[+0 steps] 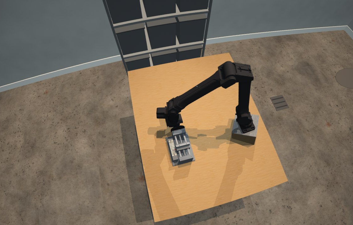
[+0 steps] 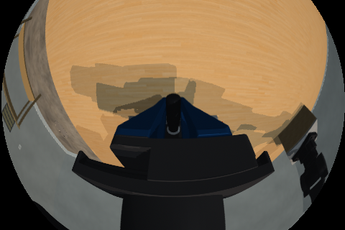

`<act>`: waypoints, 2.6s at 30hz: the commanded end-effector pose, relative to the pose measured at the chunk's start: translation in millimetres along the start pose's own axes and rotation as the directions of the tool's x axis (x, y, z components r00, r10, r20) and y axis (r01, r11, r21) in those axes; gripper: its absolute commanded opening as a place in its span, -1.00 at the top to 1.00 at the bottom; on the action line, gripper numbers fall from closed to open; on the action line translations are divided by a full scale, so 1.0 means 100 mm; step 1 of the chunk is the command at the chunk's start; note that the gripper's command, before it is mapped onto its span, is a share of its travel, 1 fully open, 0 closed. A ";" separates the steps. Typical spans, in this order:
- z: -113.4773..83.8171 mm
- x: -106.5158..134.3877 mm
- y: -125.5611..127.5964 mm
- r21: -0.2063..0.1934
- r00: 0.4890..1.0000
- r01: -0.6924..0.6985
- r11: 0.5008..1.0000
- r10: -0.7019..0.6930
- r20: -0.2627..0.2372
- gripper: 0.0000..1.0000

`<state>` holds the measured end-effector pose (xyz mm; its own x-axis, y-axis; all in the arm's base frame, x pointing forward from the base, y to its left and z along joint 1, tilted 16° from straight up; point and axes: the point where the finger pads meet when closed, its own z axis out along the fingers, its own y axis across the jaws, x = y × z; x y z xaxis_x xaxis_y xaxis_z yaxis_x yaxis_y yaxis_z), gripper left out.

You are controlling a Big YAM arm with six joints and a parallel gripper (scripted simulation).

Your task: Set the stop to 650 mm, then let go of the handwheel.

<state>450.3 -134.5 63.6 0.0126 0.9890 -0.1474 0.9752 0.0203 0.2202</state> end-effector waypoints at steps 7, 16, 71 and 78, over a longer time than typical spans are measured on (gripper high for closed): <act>-0.15 -0.03 0.44 -0.062 1.000 -0.002 0.998 0.003 0.015 0.87; -0.19 -0.02 0.48 -0.058 1.000 -0.002 0.998 0.003 0.013 0.87; -0.72 -0.04 0.57 -0.087 1.000 -0.003 0.996 0.005 0.020 0.87; -0.74 -0.04 0.56 -0.087 1.000 -0.002 0.996 0.003 0.020 0.87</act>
<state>463.4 -129.5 97.7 0.0113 0.9895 -0.1444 0.9783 0.0189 0.2063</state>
